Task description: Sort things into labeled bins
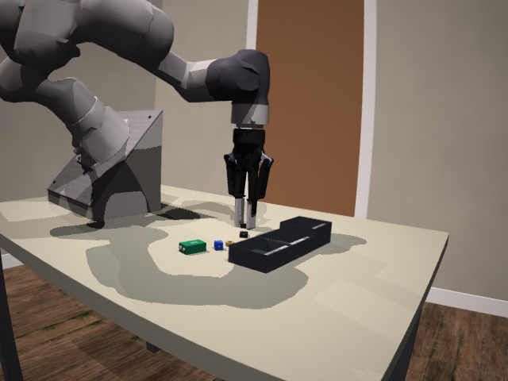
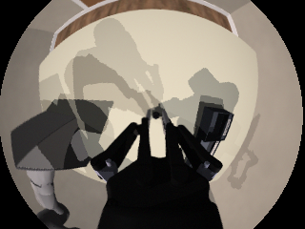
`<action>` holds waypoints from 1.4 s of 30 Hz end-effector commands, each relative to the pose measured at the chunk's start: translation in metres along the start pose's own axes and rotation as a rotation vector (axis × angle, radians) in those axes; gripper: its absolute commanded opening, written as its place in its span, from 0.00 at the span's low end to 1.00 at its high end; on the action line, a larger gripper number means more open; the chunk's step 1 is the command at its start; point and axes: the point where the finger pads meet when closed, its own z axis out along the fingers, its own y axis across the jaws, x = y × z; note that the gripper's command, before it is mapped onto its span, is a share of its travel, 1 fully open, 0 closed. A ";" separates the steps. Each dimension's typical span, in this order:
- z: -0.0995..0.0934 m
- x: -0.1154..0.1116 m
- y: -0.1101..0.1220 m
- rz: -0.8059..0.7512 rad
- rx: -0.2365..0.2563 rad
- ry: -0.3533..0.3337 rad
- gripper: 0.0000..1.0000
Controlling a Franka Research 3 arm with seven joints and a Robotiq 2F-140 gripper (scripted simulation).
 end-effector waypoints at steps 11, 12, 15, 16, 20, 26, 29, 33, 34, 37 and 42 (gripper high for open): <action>0.002 -0.001 0.000 0.007 0.001 0.002 0.07; 0.002 -0.001 0.000 0.007 0.001 0.002 0.07; 0.002 -0.001 0.000 0.007 0.001 0.002 0.07; 0.002 -0.001 0.000 0.007 0.001 0.002 0.07; 0.002 -0.001 0.000 0.007 0.001 0.002 0.07; 0.002 -0.001 0.000 0.007 0.001 0.002 0.07; 0.002 -0.001 0.000 0.007 0.001 0.002 0.07; 0.002 -0.001 0.000 0.007 0.001 0.002 0.07; 0.002 -0.001 0.000 0.007 0.001 0.002 0.07; 0.002 -0.001 0.000 0.007 0.001 0.002 0.07; -0.008 -0.001 0.000 0.007 0.001 0.002 0.07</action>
